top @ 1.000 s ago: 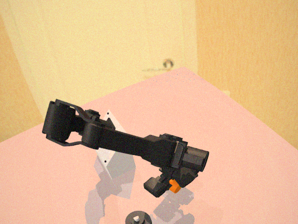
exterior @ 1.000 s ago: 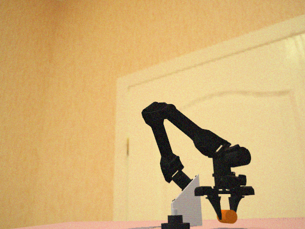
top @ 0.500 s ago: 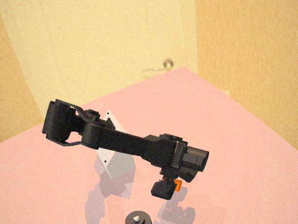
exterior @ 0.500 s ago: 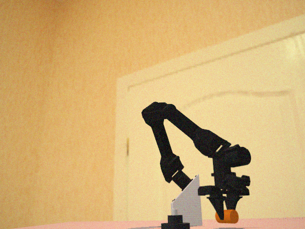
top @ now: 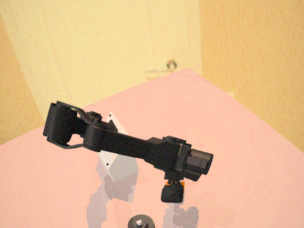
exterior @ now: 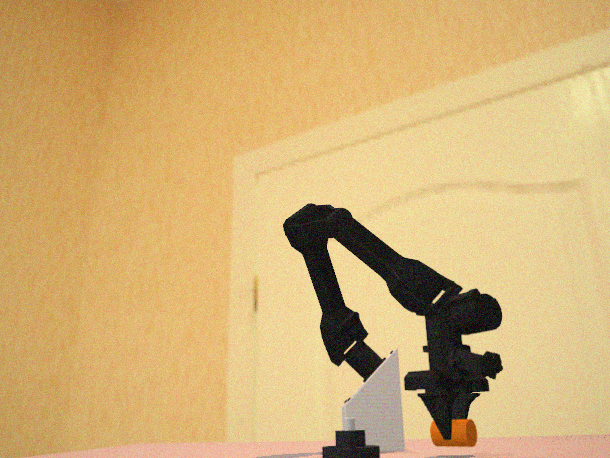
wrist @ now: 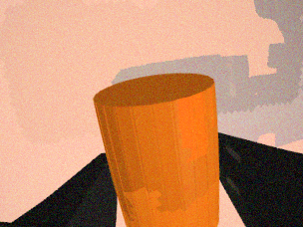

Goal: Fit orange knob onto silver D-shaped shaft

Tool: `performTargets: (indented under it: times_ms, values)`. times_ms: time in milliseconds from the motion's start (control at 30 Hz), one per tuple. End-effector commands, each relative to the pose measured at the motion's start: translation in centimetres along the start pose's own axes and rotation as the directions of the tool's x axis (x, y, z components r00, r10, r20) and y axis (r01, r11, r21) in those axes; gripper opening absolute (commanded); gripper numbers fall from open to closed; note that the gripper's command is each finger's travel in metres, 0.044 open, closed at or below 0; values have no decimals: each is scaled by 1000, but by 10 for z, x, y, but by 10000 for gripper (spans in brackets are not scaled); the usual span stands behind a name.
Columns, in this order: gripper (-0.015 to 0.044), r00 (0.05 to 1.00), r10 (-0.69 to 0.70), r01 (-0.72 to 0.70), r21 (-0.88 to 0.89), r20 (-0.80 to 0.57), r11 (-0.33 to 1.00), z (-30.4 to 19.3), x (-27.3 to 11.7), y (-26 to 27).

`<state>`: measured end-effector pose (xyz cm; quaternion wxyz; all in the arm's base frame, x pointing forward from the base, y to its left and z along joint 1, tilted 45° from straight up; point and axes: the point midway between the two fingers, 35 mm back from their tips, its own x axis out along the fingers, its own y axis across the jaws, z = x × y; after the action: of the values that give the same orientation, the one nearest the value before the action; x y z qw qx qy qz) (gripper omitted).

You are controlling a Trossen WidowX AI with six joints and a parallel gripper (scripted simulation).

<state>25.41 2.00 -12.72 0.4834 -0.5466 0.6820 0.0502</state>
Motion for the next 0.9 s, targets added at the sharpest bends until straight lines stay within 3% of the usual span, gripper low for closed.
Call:
performTargets:
  times_ms: [0, 300, 867]
  values:
    - [181, 1000, 2, -2, -131, 2, 991, 0, -1, 0]
    - [181, 1000, 2, -1, -410, 2, 912, 0, -1, 0]
    - [181, 1000, 2, -1, -416, 1, 910, 0, 14, 0]
